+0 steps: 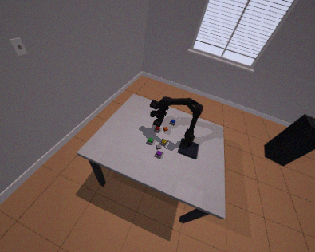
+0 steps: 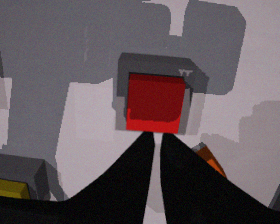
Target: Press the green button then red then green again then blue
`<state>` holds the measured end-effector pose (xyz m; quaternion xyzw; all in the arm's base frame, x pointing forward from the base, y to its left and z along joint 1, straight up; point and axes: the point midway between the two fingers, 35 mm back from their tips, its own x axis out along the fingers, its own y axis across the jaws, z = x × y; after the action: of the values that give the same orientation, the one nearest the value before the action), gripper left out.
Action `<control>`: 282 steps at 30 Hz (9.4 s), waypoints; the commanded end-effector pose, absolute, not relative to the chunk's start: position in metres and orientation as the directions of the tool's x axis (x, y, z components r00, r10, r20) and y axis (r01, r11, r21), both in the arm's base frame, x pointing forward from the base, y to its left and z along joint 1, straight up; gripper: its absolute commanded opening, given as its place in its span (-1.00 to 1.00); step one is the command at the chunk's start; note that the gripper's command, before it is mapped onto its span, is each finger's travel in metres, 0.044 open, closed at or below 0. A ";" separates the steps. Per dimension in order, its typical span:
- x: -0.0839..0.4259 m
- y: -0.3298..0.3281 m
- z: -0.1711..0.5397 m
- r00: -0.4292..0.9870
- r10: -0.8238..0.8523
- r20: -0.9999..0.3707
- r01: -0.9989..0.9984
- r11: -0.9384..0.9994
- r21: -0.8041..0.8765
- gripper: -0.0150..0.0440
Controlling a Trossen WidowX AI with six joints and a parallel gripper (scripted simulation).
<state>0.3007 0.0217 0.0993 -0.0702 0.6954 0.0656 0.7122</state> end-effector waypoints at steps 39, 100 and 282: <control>0.300 0.021 0.050 0.026 -0.005 -1.000 -0.196 0.980 -0.010 -0.42; 0.278 0.176 0.085 0.024 0.008 -1.000 -0.197 0.980 0.003 -0.42; 0.294 -0.020 0.108 0.026 -0.007 -1.000 -0.196 0.980 -0.012 0.73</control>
<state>0.2802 -0.0707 0.0995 -0.0748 0.6959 0.0665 0.7111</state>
